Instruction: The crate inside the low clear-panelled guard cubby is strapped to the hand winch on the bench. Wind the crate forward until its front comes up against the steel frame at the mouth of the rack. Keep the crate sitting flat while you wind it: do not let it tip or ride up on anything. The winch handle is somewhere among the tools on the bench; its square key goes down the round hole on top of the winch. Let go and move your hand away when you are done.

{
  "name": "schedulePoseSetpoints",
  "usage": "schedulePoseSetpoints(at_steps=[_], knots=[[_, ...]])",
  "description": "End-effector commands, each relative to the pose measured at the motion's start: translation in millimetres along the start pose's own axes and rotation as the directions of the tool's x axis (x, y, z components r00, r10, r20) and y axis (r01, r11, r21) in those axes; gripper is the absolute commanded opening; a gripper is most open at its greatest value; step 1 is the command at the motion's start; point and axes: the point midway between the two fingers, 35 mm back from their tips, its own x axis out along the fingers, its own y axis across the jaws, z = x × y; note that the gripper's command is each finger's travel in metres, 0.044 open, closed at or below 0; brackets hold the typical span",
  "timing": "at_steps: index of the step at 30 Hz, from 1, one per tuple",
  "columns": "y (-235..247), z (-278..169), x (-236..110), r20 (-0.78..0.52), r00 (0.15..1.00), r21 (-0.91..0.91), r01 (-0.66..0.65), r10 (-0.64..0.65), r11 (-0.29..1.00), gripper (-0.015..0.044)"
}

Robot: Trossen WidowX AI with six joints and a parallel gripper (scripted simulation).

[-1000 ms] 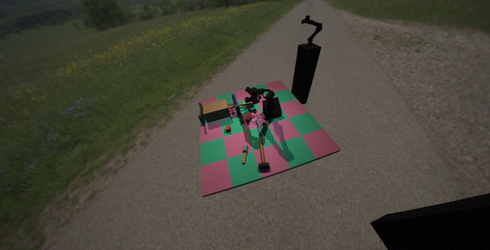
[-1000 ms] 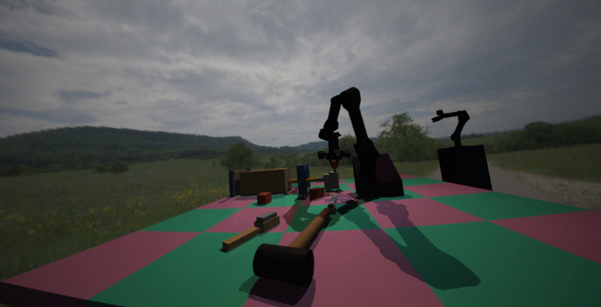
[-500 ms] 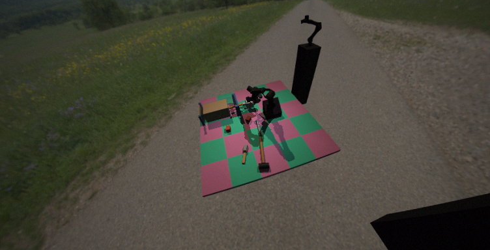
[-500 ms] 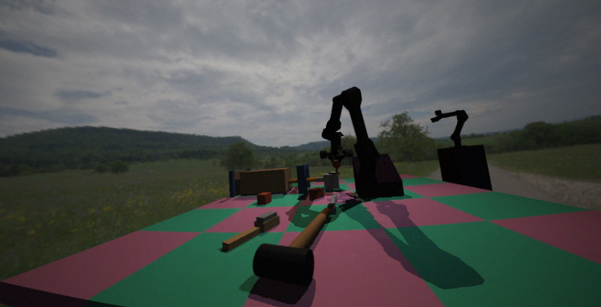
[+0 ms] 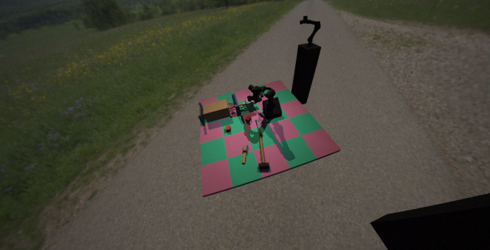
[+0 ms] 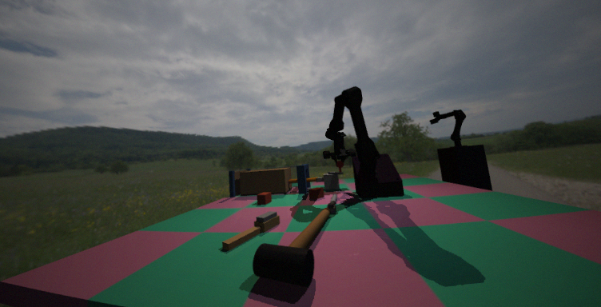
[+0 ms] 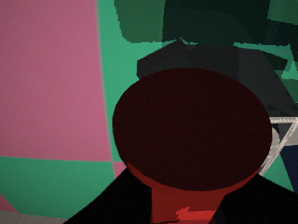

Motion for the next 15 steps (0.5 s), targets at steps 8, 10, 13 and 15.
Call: schedulePoseSetpoints(at_steps=[8,10,13,15], knots=[[15,-8,7,0.002,1.0,0.002,-0.019,0.019,1.0,0.0],[16,-10,8,0.001,1.0,0.002,-0.019,0.019,1.0,0.0],[19,-12,9,0.001,1.0,0.002,-0.02,0.02,1.0,0.0],[20,-14,9,0.001,1.0,0.002,-0.02,0.02,1.0,0.0]])
